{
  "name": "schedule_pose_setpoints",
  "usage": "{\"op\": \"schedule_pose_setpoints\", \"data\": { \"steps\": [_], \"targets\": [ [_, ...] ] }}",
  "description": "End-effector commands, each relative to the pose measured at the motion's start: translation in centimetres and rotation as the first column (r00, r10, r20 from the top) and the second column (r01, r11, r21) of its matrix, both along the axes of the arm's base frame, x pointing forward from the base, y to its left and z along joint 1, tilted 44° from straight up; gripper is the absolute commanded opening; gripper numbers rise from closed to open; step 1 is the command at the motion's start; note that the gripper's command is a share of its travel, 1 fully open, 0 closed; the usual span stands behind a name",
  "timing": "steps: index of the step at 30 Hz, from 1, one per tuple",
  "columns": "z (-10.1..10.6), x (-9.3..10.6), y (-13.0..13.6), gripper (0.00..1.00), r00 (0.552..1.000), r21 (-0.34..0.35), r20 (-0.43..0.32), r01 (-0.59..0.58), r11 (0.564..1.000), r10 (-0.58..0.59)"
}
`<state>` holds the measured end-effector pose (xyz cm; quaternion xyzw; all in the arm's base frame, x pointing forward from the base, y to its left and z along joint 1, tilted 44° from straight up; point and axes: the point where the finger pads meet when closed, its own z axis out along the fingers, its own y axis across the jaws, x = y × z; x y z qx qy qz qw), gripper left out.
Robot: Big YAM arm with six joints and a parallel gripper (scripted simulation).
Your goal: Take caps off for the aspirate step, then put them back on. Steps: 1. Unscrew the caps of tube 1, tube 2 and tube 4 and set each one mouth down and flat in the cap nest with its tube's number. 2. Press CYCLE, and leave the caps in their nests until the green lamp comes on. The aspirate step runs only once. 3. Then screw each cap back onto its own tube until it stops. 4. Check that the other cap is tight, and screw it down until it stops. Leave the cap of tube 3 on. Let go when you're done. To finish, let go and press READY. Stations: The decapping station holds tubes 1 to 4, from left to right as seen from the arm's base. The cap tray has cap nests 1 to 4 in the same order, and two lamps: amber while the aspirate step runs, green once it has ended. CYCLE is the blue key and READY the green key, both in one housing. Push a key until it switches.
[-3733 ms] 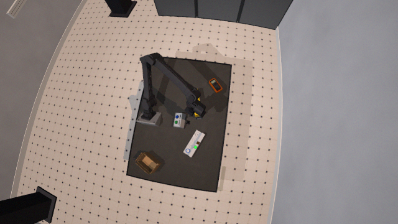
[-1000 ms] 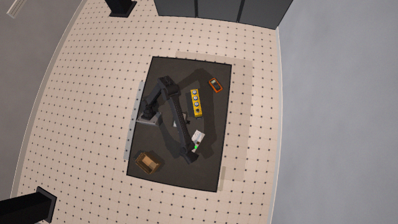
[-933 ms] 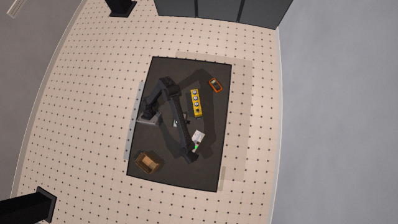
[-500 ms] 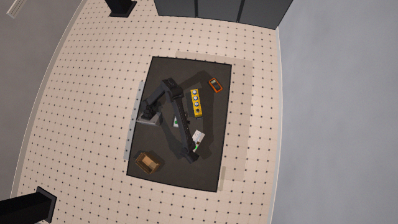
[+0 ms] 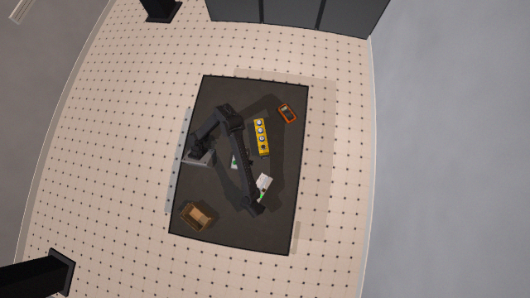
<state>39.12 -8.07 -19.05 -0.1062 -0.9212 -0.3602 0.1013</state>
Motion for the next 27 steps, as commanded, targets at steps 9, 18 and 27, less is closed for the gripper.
{"op": "schedule_pose_setpoints", "data": {
  "steps": [9, 18, 27],
  "targets": [
    [-1.3, -0.1, 1.4, 0.47, 1.000, 0.003, -0.012, -0.013, 1.000, 0.013],
    [-1.4, -0.3, 1.6, 0.47, 1.000, 0.004, -0.015, -0.013, 1.000, 0.013],
    [-1.3, 1.0, 1.1, 0.47, 1.000, -0.007, 0.009, -0.014, 1.000, 0.014]
  ]
}}
